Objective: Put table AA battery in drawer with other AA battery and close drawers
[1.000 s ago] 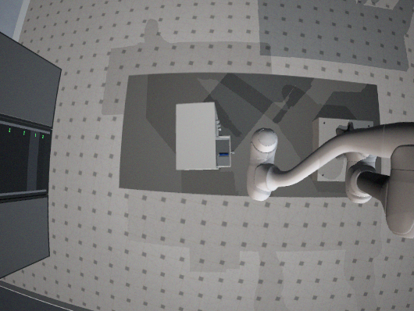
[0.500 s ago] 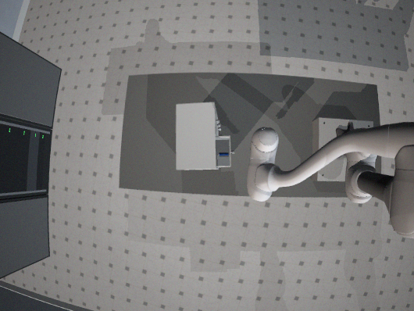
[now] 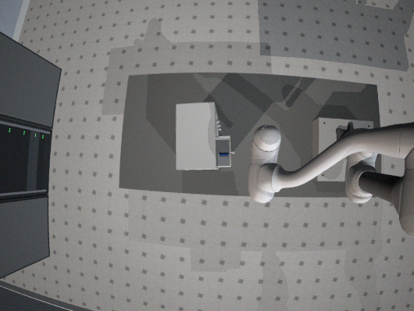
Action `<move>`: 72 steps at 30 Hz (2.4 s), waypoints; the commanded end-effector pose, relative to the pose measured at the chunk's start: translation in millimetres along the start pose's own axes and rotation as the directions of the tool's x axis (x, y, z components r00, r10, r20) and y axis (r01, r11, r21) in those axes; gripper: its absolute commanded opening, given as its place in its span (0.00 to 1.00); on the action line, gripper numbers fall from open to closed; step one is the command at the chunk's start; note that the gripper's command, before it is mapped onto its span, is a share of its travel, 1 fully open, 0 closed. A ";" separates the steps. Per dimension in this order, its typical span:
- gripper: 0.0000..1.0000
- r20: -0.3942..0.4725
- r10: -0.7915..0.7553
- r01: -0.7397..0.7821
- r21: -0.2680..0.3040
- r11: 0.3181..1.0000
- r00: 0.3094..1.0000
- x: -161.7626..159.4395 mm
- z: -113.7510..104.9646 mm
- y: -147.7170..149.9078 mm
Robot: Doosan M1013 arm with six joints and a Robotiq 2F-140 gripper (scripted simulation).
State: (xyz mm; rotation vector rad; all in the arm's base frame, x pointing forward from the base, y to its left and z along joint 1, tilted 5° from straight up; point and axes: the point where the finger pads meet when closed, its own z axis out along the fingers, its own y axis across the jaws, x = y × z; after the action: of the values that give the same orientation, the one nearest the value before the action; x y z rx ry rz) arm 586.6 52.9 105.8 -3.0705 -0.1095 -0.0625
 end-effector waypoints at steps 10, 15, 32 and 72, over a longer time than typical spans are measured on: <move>0.06 0.000 0.000 0.000 0.000 1.000 1.000 0.0 -46.6 -0.1; 0.06 0.000 0.000 0.000 0.000 1.000 1.000 0.0 -73.7 -0.1; 0.06 0.000 0.000 0.000 0.000 1.000 1.000 0.0 -147.2 -0.2; 0.06 -0.006 0.000 0.000 0.000 1.000 1.000 -0.1 -196.5 -0.2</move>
State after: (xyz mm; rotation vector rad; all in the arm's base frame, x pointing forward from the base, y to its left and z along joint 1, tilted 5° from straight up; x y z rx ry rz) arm 579.1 39.4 301.7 -3.0701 -0.1093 -0.0684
